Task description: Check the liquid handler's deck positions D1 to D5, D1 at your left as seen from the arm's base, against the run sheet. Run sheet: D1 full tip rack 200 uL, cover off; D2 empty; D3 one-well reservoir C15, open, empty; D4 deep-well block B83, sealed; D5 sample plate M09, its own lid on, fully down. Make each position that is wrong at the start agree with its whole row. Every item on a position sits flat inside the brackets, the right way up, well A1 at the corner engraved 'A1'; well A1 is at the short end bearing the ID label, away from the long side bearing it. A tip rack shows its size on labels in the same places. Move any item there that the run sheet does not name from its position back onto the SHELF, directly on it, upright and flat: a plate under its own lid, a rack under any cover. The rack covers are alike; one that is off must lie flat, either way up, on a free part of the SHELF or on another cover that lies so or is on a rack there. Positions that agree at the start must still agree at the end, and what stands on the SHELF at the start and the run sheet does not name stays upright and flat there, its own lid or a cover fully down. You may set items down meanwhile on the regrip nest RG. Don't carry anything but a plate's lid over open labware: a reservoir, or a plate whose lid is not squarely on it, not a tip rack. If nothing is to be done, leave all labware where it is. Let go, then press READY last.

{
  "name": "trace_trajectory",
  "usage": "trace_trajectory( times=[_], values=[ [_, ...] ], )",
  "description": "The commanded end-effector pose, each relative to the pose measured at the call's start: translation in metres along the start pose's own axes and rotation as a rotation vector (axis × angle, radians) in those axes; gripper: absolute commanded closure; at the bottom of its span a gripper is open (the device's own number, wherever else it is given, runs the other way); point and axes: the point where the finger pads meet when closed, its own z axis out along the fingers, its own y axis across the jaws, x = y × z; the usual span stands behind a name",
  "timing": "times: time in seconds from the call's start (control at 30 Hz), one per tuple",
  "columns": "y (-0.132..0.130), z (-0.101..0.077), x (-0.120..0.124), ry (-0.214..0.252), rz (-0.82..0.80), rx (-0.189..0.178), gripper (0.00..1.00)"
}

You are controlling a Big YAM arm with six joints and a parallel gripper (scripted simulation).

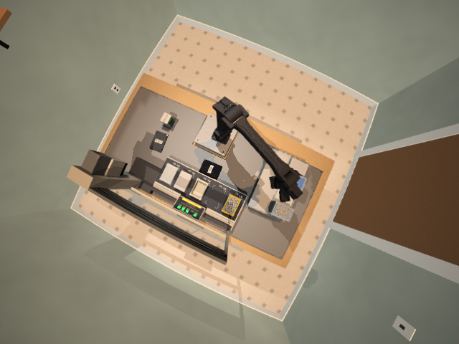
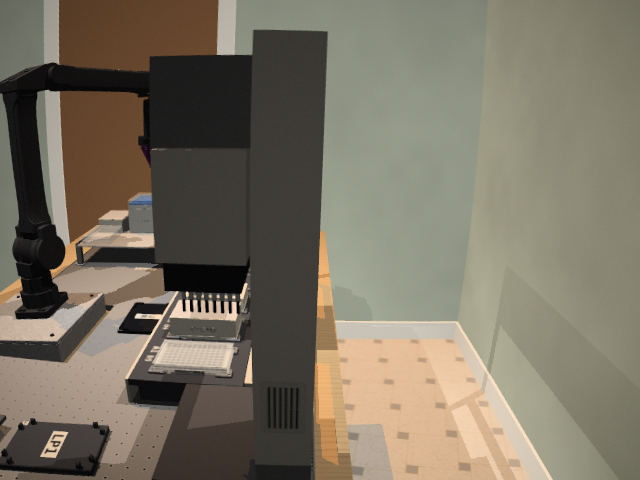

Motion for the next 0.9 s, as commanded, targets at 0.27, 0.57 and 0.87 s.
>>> trace_trajectory(
  times=[0.27, 0.57, 0.87],
  values=[
    [0.013, -0.024, -0.007, -0.038, 0.207, -0.026, 1.00],
    [0.013, -0.024, -0.007, -0.037, 0.320, -0.027, 1.00],
    [-0.024, -0.025, -0.053, -0.037, 0.525, -0.025, 1.00]
  ],
)
